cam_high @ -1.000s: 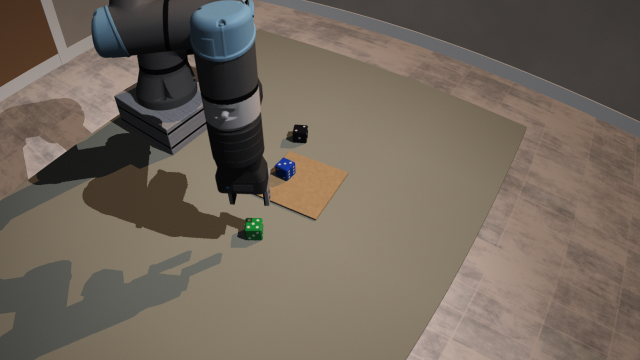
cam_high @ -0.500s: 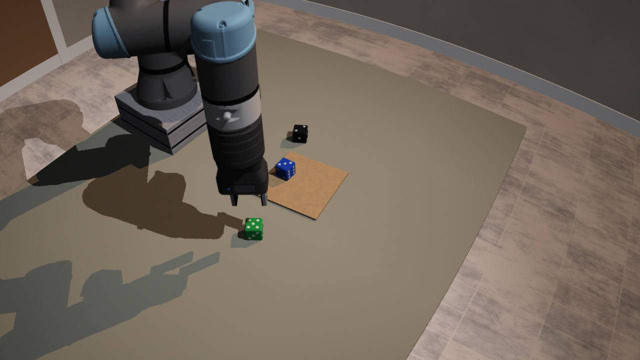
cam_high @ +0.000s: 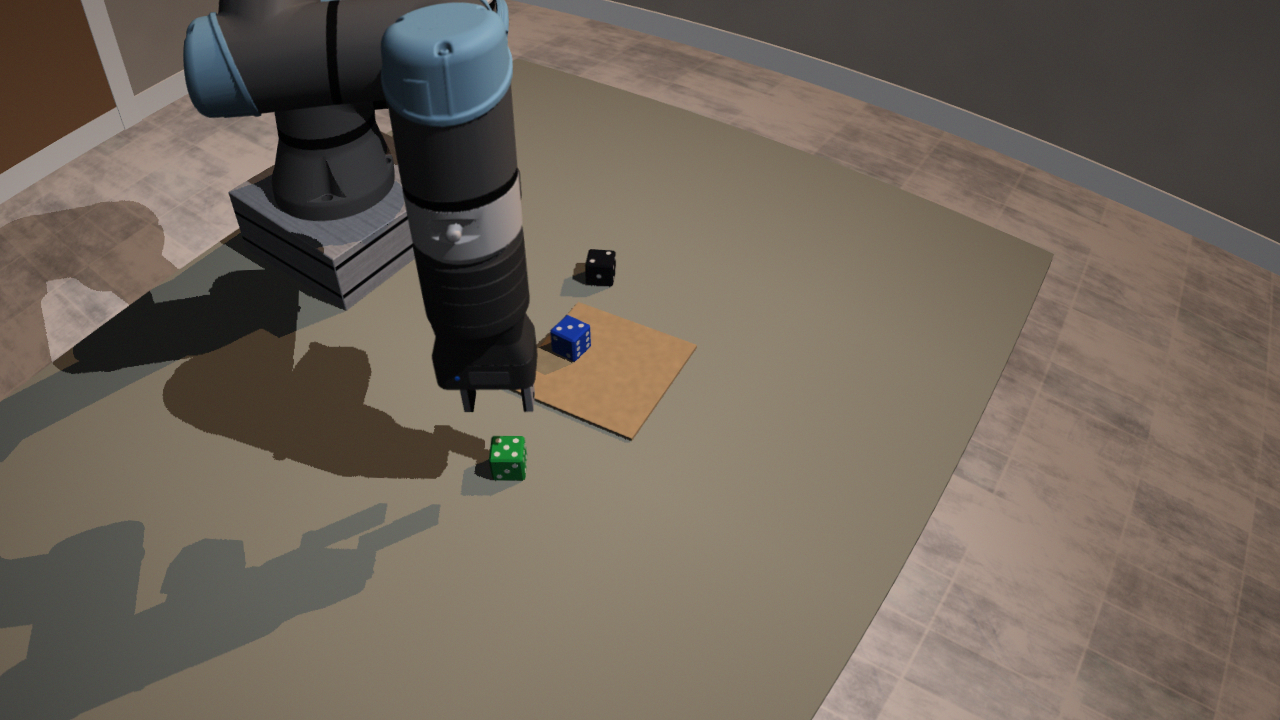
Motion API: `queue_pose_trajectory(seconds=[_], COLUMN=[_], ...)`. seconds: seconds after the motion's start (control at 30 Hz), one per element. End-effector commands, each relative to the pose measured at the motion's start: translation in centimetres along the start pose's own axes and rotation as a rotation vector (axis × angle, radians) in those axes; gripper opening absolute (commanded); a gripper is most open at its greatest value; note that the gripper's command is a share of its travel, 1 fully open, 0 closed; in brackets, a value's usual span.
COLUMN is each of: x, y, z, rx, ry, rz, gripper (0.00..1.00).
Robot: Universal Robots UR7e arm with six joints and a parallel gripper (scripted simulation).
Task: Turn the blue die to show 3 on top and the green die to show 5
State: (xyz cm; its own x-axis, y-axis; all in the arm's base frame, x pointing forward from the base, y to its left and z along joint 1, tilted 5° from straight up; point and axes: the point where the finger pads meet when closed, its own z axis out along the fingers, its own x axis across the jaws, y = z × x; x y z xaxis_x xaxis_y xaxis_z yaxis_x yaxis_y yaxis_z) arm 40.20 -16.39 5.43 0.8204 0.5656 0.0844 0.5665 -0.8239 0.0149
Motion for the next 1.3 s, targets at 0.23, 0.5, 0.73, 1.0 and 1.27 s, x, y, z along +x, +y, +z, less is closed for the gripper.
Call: queue_pose_trajectory(seconds=[0.23,0.5,0.73,1.0,1.27], x=[0.0,0.0,0.0,0.0,0.0], y=[0.0,0.0,0.0,0.0,0.0], z=[0.0,0.0,0.2,0.6,1.7], rx=[-0.001,-0.001,-0.001,-0.001,-0.001], ry=[0.000,0.000,0.000,0.000,0.000], rz=[0.000,0.000,0.000,0.000,0.000], gripper=[0.87,0.87,0.87,0.87,0.87])
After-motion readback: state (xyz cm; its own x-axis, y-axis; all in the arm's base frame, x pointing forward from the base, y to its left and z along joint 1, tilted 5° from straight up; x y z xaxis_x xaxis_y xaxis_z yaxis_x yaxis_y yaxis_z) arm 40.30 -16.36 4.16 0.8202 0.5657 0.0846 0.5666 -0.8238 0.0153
